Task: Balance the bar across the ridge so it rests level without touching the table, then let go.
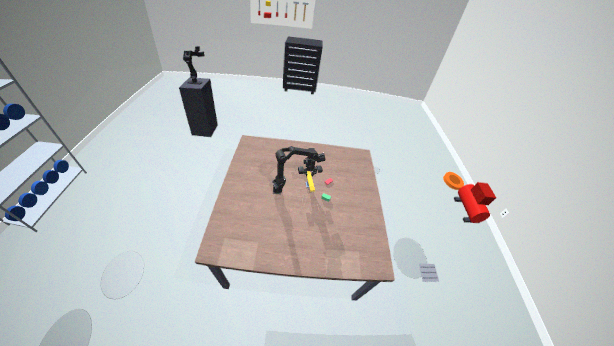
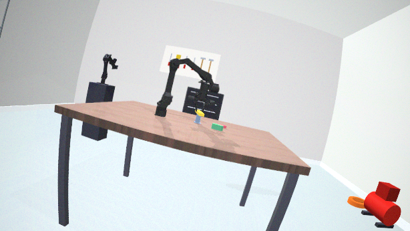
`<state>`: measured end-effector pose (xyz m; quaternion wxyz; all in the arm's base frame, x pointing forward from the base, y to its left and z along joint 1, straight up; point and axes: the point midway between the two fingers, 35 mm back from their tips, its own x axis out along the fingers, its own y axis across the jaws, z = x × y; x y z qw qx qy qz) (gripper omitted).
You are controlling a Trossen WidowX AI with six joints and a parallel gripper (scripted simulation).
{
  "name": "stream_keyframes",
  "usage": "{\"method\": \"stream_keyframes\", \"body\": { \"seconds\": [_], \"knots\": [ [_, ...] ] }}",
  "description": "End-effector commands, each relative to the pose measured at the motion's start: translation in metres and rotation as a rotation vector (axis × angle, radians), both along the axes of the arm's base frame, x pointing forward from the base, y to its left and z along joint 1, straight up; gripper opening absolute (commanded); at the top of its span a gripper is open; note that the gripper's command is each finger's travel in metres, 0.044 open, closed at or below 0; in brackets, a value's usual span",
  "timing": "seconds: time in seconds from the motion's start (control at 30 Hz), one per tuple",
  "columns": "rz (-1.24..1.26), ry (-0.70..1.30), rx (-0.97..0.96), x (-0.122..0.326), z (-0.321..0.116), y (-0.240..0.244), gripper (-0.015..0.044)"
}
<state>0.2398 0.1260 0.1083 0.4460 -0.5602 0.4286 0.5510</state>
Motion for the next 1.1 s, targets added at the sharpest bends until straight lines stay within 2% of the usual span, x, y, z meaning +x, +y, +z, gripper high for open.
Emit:
{"method": "stream_keyframes", "body": {
  "seconds": [0.0, 0.57, 0.9, 1.07],
  "knots": [
    [0.000, 0.001, 0.000, 0.000, 0.000, 0.000, 0.0172],
    [0.000, 0.001, 0.000, 0.000, 0.000, 0.000, 0.0185],
    [0.000, 0.001, 0.000, 0.000, 0.000, 0.000, 0.0440],
    [0.000, 0.000, 0.000, 0.002, 0.016, 0.001, 0.0440]
  ]
}}
